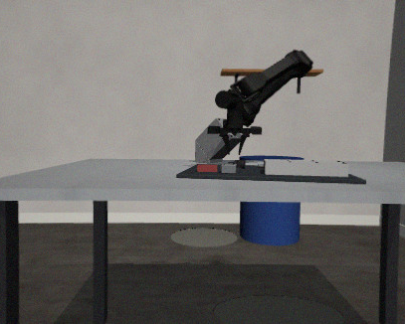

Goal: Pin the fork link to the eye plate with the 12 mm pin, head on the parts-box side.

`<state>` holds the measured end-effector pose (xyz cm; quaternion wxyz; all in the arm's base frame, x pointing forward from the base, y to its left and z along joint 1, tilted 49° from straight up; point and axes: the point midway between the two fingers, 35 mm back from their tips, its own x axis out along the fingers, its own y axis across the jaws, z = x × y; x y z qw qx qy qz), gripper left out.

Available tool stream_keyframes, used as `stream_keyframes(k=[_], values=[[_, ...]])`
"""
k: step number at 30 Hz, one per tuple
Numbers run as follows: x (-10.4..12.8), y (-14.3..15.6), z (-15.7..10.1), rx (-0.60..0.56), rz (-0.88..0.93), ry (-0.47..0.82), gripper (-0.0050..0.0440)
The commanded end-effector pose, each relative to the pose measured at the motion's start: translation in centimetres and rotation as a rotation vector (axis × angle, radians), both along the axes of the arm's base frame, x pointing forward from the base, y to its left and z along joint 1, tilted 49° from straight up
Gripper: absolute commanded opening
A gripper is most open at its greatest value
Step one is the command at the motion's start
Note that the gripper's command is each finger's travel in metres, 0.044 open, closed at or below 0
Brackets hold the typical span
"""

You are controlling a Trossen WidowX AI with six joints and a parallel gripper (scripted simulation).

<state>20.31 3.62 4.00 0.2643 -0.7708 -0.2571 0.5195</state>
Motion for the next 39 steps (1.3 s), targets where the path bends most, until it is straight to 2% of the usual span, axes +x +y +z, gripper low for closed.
stream_keyframes(k=[1, 3, 7, 9, 11, 15, 26, 28, 30, 39], values=[[0.0, 0.0, 0.0, 0.000, 0.000, 0.000, 0.0240], [0.0, 0.0, 0.0, 0.000, 0.000, 0.000, 0.0288], [0.0, 0.0, 0.0, -0.005, 0.012, -0.012, 0.0290], [0.4, 0.0, 0.2, -0.052, 0.105, -0.106, 0.0290], [0.4, 0.0, 0.2, -0.052, 0.105, -0.106, 0.0290], [1.4, 0.0, 0.7, -0.174, 0.352, -0.354, 0.0290], [3.3, 0.0, 1.8, -0.432, 0.876, -0.882, 0.0290], [3.3, 0.0, 1.8, -0.432, 0.876, -0.882, 0.0290], [3.7, 0.1, 2.0, -0.500, 1.014, -1.022, 0.0290], [5.4, 0.3, 2.9, -0.712, 1.443, -1.458, 0.0290]])
